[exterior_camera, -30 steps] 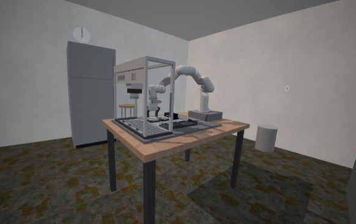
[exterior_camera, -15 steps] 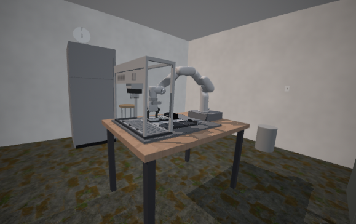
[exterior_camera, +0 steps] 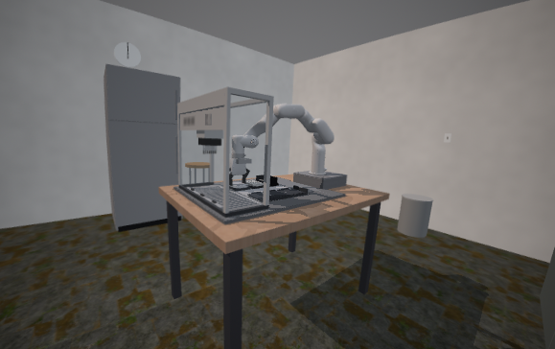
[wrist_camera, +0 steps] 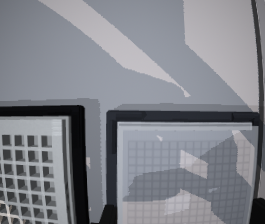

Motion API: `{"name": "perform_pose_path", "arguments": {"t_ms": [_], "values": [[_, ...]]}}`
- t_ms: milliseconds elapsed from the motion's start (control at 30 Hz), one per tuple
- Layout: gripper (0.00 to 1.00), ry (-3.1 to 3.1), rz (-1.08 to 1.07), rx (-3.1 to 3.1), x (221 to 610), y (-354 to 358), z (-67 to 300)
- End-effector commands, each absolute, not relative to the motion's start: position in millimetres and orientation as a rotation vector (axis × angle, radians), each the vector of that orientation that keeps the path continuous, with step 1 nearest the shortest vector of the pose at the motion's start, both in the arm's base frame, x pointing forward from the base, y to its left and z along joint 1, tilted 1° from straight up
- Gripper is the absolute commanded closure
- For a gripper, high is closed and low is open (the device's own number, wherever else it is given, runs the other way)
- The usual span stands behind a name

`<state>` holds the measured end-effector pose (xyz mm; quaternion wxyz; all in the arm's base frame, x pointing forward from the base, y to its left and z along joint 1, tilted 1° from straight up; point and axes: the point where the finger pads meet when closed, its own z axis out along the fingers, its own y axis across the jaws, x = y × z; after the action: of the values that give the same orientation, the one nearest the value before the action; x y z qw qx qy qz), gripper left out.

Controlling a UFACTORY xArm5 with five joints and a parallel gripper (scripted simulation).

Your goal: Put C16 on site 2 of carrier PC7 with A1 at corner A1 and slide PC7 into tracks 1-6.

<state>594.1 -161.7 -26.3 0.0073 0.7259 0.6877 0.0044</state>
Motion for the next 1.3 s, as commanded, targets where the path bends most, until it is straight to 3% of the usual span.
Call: {"name": "perform_pose_path", "arguments": {"t_ms": [0, 267, 300, 1267], "values": [[0.0, 2.148, 0.018, 2.267, 595.7, -162.2, -24.3], [0.0, 2.148, 0.018, 2.267, 595.7, -162.2, -24.3], [1.0, 2.148, 0.018, 2.267, 595.7, -162.2, -23.7], [1.0, 2.148, 0.018, 2.267, 595.7, -162.2, -23.7]]}}
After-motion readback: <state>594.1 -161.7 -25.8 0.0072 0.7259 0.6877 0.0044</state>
